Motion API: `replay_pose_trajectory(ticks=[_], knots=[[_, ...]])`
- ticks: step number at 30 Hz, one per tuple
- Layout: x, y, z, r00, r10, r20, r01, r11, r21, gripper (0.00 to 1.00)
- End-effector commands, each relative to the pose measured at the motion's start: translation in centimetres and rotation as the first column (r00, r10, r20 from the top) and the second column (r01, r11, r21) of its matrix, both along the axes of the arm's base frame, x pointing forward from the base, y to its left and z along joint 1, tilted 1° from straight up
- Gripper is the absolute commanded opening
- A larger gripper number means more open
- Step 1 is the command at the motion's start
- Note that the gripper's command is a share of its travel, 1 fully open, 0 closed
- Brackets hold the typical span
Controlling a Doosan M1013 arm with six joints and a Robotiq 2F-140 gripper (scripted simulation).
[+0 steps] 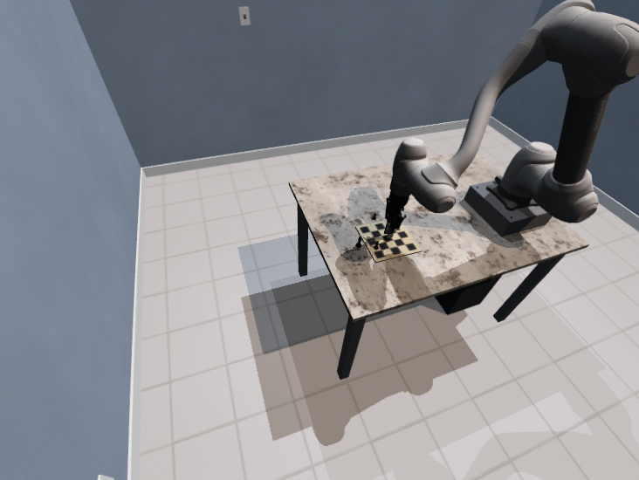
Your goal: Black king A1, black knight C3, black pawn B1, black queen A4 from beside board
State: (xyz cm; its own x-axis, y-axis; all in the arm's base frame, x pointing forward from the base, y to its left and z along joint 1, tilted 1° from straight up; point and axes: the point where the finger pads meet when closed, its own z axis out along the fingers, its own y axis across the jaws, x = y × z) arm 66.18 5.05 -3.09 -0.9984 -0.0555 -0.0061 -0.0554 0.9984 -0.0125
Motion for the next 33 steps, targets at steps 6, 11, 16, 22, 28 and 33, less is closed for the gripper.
replay_pose_trajectory(ticks=[6, 11, 16, 22, 28, 33], knots=[[0.00, 0.00, -0.09, 1.000, 0.000, 0.000, 0.000, 1.000, 0.000, 0.00], [0.00, 0.00, -0.18, 1.000, 0.000, 0.000, 0.000, 1.000, 0.000, 0.00], [0.00, 0.00, -0.32, 1.000, 0.000, 0.000, 0.000, 1.000, 0.000, 0.00], [0.00, 0.00, -0.38, 1.000, 0.000, 0.000, 0.000, 1.000, 0.000, 0.00], [0.00, 0.00, -0.38, 1.000, 0.000, 0.000, 0.000, 1.000, 0.000, 0.00], [0.00, 0.00, -0.38, 1.000, 0.000, 0.000, 0.000, 1.000, 0.000, 0.00]])
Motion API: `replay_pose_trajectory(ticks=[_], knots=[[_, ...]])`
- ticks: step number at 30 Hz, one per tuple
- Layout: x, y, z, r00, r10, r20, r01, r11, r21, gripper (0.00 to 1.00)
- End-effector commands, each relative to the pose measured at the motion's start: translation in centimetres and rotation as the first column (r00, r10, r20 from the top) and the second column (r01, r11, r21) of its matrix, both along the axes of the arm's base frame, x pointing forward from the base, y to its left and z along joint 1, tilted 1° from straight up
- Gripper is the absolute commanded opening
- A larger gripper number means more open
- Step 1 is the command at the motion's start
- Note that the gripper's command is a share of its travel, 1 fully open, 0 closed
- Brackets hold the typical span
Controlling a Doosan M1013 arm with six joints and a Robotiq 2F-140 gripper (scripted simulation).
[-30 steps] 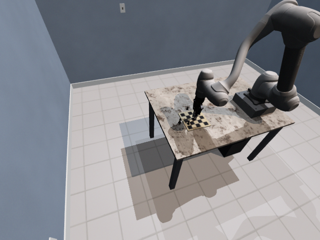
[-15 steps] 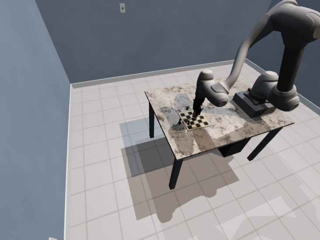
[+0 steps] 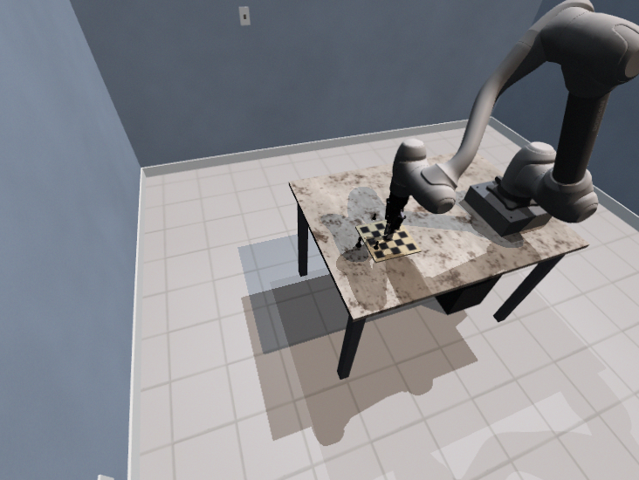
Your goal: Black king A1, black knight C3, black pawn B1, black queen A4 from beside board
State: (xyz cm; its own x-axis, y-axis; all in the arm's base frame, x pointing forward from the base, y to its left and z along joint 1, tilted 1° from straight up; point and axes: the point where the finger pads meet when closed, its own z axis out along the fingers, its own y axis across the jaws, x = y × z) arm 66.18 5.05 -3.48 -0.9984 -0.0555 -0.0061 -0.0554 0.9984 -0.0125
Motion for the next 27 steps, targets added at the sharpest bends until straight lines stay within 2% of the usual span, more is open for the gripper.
replay_pose_trajectory(ticks=[1, 24, 25, 27], knots=[[0.00, 0.01, 0.01, 1.000, 0.000, 0.000, 0.000, 1.000, 0.000, 0.00], [0.00, 0.01, 0.01, 1.000, 0.000, 0.000, 0.000, 1.000, 0.000, 0.00], [0.00, 0.01, 0.01, 1.000, 0.000, 0.000, 0.000, 1.000, 0.000, 0.05], [0.00, 0.01, 0.01, 1.000, 0.000, 0.000, 0.000, 1.000, 0.000, 0.05]])
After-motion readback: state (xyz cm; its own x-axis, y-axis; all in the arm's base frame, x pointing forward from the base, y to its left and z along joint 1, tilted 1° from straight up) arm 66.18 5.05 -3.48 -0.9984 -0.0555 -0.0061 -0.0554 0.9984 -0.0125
